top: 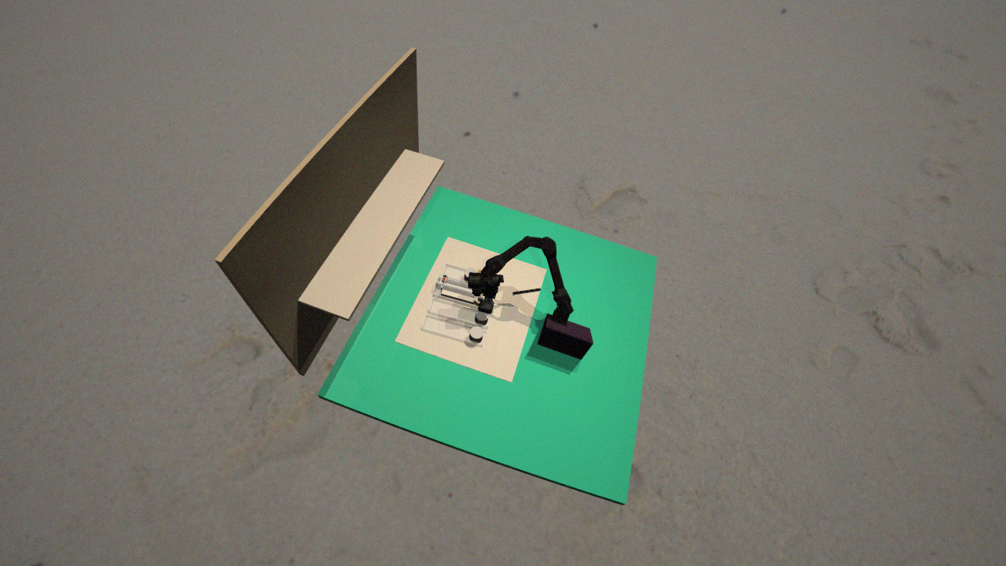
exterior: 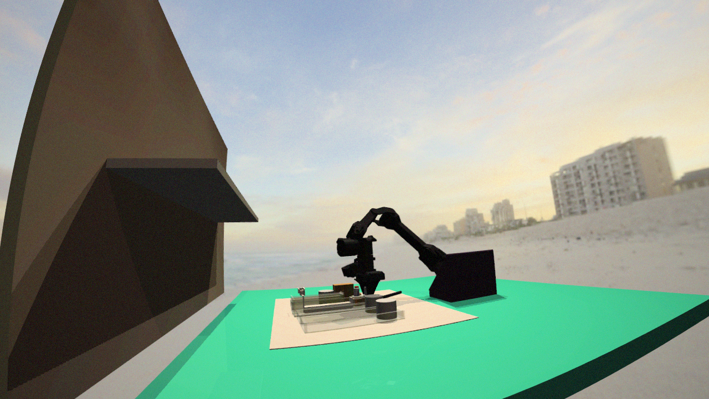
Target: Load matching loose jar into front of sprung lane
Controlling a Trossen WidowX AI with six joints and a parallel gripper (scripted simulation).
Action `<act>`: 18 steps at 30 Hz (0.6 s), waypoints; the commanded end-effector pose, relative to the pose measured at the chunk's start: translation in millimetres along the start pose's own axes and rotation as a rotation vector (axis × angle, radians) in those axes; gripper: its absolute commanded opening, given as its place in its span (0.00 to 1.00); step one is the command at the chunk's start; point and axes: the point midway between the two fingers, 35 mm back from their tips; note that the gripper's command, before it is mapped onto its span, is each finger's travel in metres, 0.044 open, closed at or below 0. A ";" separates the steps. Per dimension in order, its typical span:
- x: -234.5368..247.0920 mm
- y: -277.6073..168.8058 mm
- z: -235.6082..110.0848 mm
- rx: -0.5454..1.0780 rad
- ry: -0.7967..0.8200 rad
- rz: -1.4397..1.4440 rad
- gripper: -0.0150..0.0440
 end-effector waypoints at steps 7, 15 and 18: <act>-1.2 0.0 0.2 -0.007 -0.009 0.002 0.25; -0.9 -1.3 0.2 -0.007 -0.009 0.002 0.25; -0.7 -1.8 0.2 -0.007 -0.009 0.002 0.25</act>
Point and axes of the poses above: the point midway between the two fingers, 35 mm back from their tips, its own z axis out along the fingers, its own x axis across the jaws, y = z × x, and after that the axes turned 15 degrees about -z, right-handed
